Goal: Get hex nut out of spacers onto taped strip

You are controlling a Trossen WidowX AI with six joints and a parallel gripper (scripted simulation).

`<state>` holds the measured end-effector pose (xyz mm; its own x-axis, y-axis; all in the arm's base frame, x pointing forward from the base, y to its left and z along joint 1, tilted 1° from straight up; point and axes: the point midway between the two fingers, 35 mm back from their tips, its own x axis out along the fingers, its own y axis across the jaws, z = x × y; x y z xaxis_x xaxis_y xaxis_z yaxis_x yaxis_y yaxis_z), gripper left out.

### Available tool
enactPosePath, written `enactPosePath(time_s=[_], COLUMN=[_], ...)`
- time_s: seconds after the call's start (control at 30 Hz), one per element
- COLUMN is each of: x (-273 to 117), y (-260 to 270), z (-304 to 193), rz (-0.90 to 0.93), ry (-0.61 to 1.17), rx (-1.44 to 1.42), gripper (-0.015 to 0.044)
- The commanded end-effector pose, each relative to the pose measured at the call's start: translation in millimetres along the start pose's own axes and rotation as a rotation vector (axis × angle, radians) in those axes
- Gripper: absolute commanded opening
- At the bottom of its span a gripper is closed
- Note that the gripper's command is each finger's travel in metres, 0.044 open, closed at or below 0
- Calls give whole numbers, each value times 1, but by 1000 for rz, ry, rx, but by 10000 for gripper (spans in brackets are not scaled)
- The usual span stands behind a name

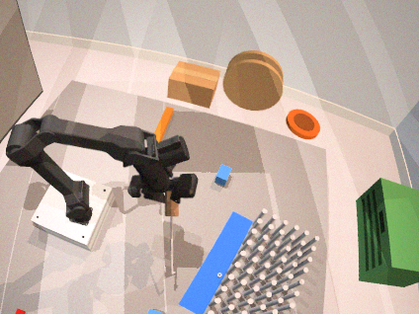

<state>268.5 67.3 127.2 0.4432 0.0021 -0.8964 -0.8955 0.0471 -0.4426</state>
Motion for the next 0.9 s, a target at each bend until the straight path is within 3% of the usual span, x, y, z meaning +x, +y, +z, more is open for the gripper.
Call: enactPosePath(time_s=[0.0,0.87], x=[-3,-2], y=[-8,-29], z=[7,51], rz=[-12,72], ry=[-22,-119], rx=[109,949], gripper=[0,0])
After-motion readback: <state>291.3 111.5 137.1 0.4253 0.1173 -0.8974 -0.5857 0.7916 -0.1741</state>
